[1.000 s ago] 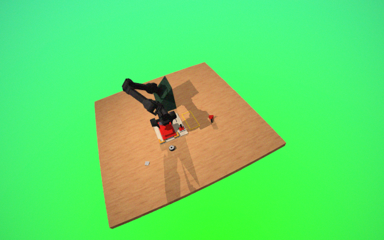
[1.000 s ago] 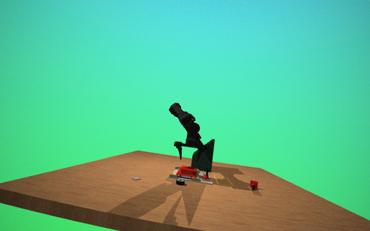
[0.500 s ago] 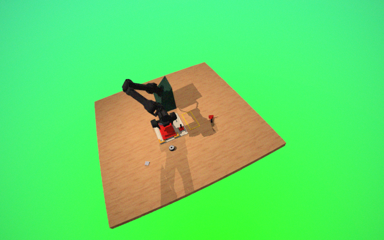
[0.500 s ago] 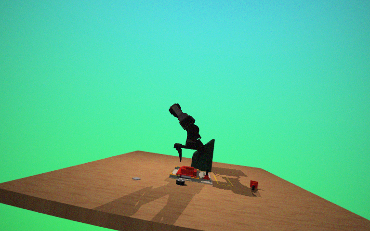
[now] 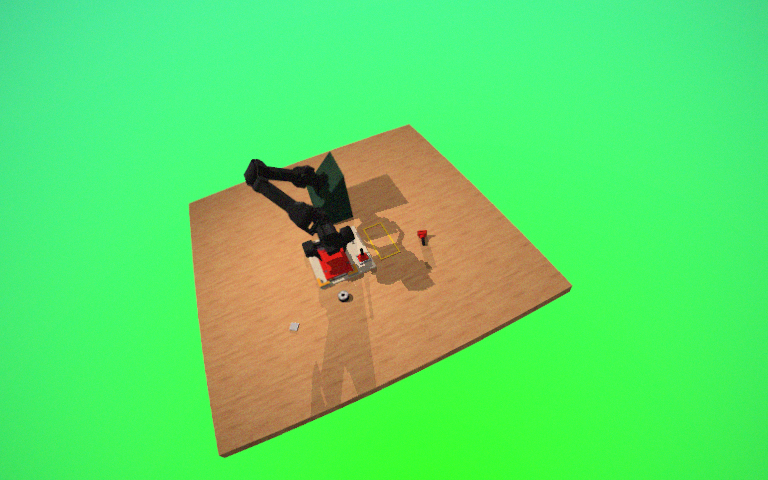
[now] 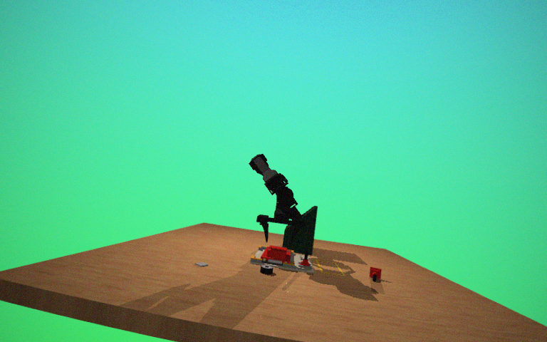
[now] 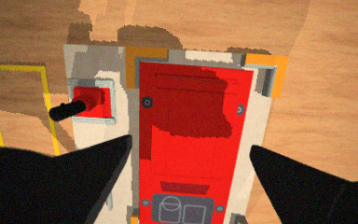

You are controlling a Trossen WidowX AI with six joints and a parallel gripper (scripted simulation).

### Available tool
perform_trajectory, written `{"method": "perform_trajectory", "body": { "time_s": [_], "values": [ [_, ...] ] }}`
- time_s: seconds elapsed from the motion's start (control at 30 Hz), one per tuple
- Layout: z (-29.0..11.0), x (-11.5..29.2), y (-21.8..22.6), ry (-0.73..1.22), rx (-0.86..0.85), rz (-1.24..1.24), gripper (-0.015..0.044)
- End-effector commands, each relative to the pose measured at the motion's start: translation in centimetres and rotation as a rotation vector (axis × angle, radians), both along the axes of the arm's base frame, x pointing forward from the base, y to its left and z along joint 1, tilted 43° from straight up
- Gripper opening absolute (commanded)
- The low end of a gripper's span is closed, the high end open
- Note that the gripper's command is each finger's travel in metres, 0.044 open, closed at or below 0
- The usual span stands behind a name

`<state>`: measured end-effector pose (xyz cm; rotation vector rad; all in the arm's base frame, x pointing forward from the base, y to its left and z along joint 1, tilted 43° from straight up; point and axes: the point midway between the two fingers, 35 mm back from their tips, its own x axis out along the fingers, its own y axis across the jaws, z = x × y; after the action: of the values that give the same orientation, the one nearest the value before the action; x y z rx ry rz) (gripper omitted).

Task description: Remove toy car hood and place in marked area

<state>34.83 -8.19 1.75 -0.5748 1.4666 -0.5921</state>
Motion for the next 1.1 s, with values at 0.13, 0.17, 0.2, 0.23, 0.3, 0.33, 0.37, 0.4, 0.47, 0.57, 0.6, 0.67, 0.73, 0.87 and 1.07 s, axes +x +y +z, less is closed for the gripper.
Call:
{"method": "perform_trajectory", "body": {
  "time_s": [0.13, 0.17, 0.2, 0.23, 0.3, 0.33, 0.37, 0.4, 0.47, 0.57, 0.6, 0.67, 0.73, 0.87, 1.07],
  "values": [
    [-0.4, -0.1, -0.5, 0.004, -0.007, 0.0, 0.044],
    [-0.4, -0.1, -0.6, 0.004, -0.007, 0.0, 0.044],
    [-0.5, -0.1, -0.6, 0.004, -0.007, 0.0, 0.044],
    [-0.5, -0.1, -0.7, 0.004, -0.007, 0.0, 0.044],
    [-0.6, -0.1, -0.8, 0.004, -0.007, 0.0, 0.044],
    [-0.7, -0.1, -0.8, 0.004, -0.007, 0.0, 0.044],
    [-0.7, -0.1, -0.9, 0.004, -0.007, 0.0, 0.044],
    [-0.8, -0.1, -0.9, 0.004, -0.007, 0.0, 0.044],
    [-0.9, -0.1, -1.0, 0.004, -0.008, 0.0, 0.044],
    [-1.0, -0.1, -1.1, 0.005, -0.008, 0.0, 0.044],
    [-1.0, -0.1, -1.1, 0.005, -0.008, 0.0, 0.044],
    [-1.1, -0.1, -1.2, 0.005, -0.008, 0.0, 0.044],
    [-1.1, -0.1, -1.2, 0.005, -0.008, 0.0, 0.044],
    [-1.3, -0.1, -1.4, 0.005, -0.008, 0.0, 0.044],
    [-1.5, -0.1, -1.6, 0.005, -0.008, 0.0, 0.044]
  ]
}}
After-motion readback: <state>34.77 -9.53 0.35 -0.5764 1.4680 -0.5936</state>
